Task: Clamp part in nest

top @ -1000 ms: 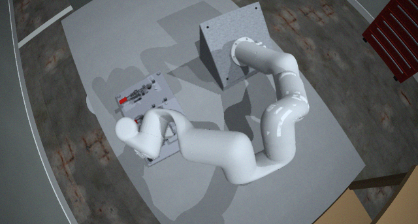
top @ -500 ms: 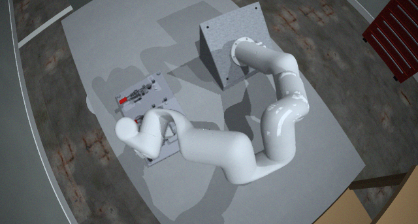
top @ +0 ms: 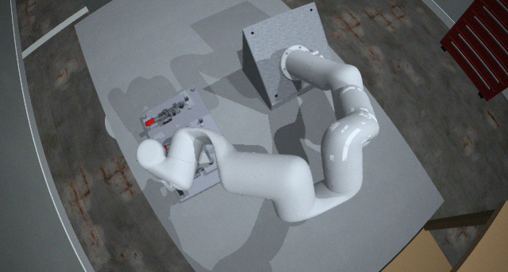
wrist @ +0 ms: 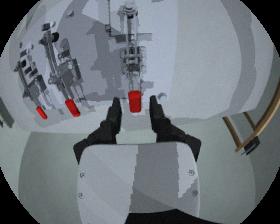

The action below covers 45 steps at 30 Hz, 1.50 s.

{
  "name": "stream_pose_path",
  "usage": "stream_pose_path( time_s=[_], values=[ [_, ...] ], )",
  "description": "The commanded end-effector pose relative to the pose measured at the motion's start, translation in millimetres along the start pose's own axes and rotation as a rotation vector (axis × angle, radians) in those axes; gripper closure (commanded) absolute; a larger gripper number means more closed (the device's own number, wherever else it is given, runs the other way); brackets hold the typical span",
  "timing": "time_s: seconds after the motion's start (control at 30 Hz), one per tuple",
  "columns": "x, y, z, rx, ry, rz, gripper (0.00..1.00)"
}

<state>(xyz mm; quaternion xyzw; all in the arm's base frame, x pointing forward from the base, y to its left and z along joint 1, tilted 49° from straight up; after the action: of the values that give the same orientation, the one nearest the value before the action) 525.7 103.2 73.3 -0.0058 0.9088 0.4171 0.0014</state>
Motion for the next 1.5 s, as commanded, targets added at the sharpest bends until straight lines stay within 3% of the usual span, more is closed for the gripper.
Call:
stream_pose_path(
  time_s=[0.0,0.27,0.83,0.87,1.47],
  values=[
    [-1,0,-17,0.001,-0.003,-0.001,0.53],
    [-1,0,-36,0.001,-0.003,-0.001,0.53],
    [-1,0,-36,0.001,-0.003,-0.001,0.53],
    [-1,0,-36,0.001,-0.003,-0.001,1.00],
    [-1,0,-36,0.001,-0.003,-0.001,1.00]
  ],
)
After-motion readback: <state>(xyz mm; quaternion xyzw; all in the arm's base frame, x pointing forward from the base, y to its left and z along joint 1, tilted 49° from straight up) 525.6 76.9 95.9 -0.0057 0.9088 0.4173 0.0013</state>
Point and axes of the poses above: the point where the finger pads meet when closed, its own z axis out along the fingers, its own y axis across the jaws, x = y × z, the point moved 2 cm from there along -z, back along the fingers, and after that the axes turned 2 degrees about -z, right-handed, at the moved point
